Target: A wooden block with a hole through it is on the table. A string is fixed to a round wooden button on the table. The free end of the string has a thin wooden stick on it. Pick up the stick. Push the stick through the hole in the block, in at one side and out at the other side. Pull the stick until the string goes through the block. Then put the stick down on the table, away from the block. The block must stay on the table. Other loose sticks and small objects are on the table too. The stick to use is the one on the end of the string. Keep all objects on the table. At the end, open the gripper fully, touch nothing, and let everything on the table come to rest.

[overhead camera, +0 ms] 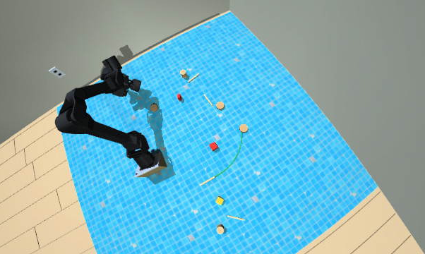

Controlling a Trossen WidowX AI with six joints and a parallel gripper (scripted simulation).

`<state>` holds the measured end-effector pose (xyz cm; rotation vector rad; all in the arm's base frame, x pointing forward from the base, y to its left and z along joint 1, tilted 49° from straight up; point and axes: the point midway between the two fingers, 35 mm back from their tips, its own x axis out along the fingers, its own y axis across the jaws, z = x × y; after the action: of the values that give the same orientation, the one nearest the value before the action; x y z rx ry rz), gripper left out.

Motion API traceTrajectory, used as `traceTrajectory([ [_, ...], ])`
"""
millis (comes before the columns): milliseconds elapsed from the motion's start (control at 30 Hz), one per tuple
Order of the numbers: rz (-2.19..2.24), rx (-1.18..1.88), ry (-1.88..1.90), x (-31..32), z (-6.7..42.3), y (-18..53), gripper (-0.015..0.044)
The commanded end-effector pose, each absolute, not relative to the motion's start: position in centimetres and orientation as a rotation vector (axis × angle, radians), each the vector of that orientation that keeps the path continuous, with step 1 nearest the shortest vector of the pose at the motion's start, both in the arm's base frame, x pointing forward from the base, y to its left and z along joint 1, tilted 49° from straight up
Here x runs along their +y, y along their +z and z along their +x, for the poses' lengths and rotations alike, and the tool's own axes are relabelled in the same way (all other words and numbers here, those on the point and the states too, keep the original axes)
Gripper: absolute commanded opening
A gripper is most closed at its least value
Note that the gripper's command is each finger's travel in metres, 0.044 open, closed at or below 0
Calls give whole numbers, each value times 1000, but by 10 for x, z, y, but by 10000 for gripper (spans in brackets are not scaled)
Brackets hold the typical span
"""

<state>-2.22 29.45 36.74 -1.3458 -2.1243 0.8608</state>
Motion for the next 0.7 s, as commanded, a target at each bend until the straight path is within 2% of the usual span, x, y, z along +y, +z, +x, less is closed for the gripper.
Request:
traceTrajectory([
  [0, -1468, -1874, 975, 311, 30, 356, 440],
  [333, -1646, -1345, 1097, 310, 144, 319, 440],
  [667, -1695, -721, 1227, 253, 254, 244, 440],
])
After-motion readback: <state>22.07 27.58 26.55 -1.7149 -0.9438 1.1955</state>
